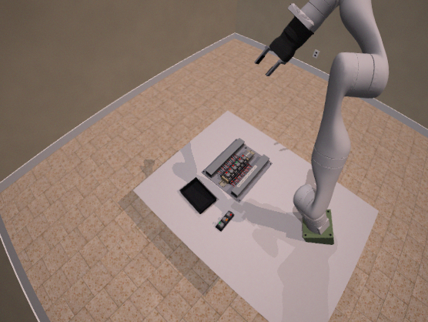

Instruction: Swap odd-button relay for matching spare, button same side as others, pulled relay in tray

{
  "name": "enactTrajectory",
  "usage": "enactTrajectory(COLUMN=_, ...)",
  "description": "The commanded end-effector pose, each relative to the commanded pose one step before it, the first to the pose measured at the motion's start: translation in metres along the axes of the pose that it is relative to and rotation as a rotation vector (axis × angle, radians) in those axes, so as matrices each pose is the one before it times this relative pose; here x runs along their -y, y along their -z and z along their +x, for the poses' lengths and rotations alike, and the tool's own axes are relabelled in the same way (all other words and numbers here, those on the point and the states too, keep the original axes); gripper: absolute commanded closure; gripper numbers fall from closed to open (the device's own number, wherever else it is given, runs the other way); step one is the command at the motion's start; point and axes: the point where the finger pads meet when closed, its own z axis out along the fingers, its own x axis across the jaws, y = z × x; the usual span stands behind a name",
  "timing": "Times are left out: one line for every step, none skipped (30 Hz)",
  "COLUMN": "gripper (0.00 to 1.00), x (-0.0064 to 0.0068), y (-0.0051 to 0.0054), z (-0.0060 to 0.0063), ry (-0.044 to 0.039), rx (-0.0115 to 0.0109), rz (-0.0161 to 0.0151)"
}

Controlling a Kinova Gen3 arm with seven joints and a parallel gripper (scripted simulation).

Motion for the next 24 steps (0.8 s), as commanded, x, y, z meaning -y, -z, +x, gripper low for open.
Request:
enactTrajectory(gripper=0.0, x=0.00195, y=0.00254, z=0.00182, ry=0.01855, rx=0.01637, rz=-0.02649)
enactTrajectory(gripper=0.0, x=-0.00007, y=0.00019, z=0.00003, ry=0.00314, rx=0.00878, rz=-0.01218)
enactTrajectory(gripper=0.0, x=-0.00007, y=0.00019, z=0.00003, ry=0.00314, rx=0.00878, rz=-0.01218)
enactTrajectory(gripper=0.0, x=-0.00007, y=0.00019, z=0.00003, ry=0.00314, rx=0.00878, rz=-0.01218)
enactTrajectory(gripper=0.0, x=-0.00007, y=0.00019, z=0.00002, ry=0.00314, rx=0.00878, rz=-0.01218)
enactTrajectory(gripper=0.0, x=-0.00008, y=0.00019, z=0.00002, ry=0.00314, rx=0.00878, rz=-0.01218)
enactTrajectory(gripper=0.0, x=-0.00008, y=0.00018, z=0.00002, ry=0.00314, rx=0.00878, rz=-0.01218)
enactTrajectory(gripper=0.0, x=-0.00008, y=0.00018, z=0.00002, ry=0.00314, rx=0.00878, rz=-0.01218)
enactTrajectory(gripper=0.0, x=-0.00008, y=0.00018, z=0.00002, ry=0.00314, rx=0.00878, rz=-0.01218)
enactTrajectory(gripper=0.0, x=-0.00008, y=0.00018, z=0.00001, ry=0.00314, rx=0.00878, rz=-0.01218)
enactTrajectory(gripper=0.0, x=0.0, y=0.0, z=0.0, ry=0.0, rx=0.0, rz=0.0)
enactTrajectory(gripper=0.0, x=0.0, y=0.0, z=0.0, ry=0.0, rx=0.0, rz=0.0)
enactTrajectory(gripper=0.0, x=0.00164, y=-0.00284, z=0.00019, ry=0.00057, rx=-0.00428, rz=-0.01696)
enactTrajectory(gripper=0.0, x=-0.00019, y=0.00026, z=-0.00004, ry=0.0033, rx=0.00916, rz=-0.01184)
enactTrajectory(gripper=0.0, x=-0.00019, y=0.00026, z=-0.00004, ry=0.0033, rx=0.00916, rz=-0.01184)
enactTrajectory(gripper=0.0, x=-0.0002, y=0.00026, z=-0.00004, ry=0.0033, rx=0.00916, rz=-0.01184)
enactTrajectory(gripper=0.0, x=-0.0002, y=0.00025, z=-0.00005, ry=0.0033, rx=0.00916, rz=-0.01184)
enactTrajectory(gripper=0.0, x=-0.0002, y=0.00025, z=-0.00005, ry=0.0033, rx=0.00916, rz=-0.01184)
enactTrajectory(gripper=0.0, x=-0.0002, y=0.00025, z=-0.00005, ry=0.0033, rx=0.00916, rz=-0.01184)
enactTrajectory(gripper=0.0, x=-0.00021, y=0.00024, z=-0.00005, ry=0.0033, rx=0.00916, rz=-0.01184)
enactTrajectory(gripper=0.0, x=-0.00021, y=0.00024, z=-0.00006, ry=0.0033, rx=0.00916, rz=-0.01184)
enactTrajectory(gripper=0.0, x=-0.00021, y=0.00024, z=-0.00006, ry=0.0033, rx=0.00916, rz=-0.01184)
enactTrajectory(gripper=0.0, x=-0.00021, y=0.00024, z=-0.00006, ry=0.0033, rx=0.00916, rz=-0.01184)
enactTrajectory(gripper=0.0, x=-0.00022, y=0.00023, z=-0.00007, ry=0.0033, rx=0.00916, rz=-0.01184)
